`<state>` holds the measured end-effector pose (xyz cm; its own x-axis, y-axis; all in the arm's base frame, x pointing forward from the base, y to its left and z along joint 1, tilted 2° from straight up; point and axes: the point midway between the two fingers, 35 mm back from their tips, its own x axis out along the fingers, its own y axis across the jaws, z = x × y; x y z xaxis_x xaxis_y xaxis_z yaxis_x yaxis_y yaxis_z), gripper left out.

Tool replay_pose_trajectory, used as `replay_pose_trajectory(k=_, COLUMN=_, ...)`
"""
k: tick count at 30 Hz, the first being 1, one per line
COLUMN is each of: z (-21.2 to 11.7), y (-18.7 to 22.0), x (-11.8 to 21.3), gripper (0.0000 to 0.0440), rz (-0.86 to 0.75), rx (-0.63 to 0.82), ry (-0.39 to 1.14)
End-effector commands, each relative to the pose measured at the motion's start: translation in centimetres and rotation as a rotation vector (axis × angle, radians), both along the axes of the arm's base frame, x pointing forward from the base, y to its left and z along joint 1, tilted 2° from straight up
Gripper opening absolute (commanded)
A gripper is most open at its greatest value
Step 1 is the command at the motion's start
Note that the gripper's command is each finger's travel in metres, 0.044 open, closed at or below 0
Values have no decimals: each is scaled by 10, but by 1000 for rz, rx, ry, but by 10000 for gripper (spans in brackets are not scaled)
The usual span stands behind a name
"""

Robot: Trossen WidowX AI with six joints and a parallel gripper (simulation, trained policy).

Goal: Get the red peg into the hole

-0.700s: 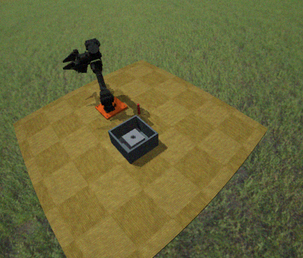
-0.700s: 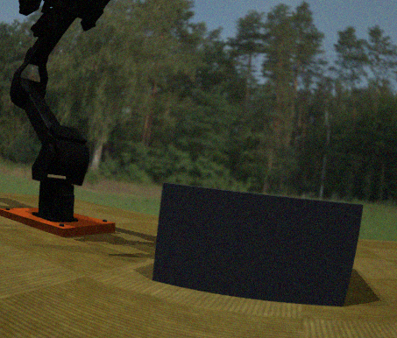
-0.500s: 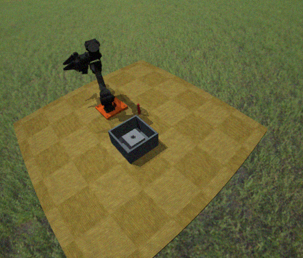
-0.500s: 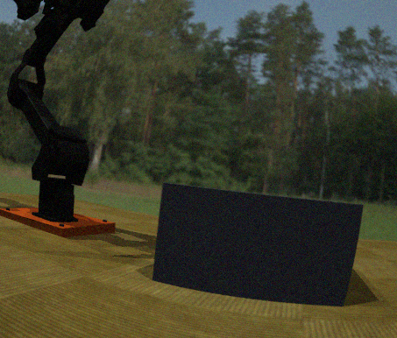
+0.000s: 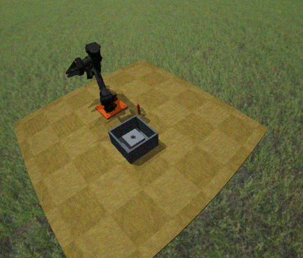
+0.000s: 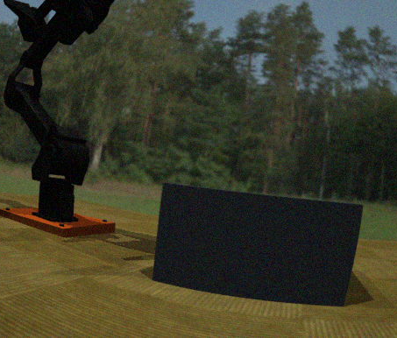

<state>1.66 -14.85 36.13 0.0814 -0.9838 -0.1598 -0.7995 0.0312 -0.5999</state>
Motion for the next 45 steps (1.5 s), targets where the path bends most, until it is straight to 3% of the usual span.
replay_pose_trajectory(k=1, z=-7, y=2, x=15, gripper=440, rz=22, rx=39, ry=-80)
replay_pose_trajectory(k=12, z=-36, y=20, x=73, gripper=440, rz=99, rx=261, ry=-415)
replay_pose_trajectory(k=23, z=-76, y=52, x=116, gripper=440, rz=53, rx=532, ry=-705)
replay_pose_trajectory(k=34, z=-117, y=96, x=140, gripper=440, rz=-116, rx=800, ry=-925)
replay_pose_trajectory(k=45, z=-161, y=153, x=146, gripper=440, rz=-405, rx=1021, ry=-1062)
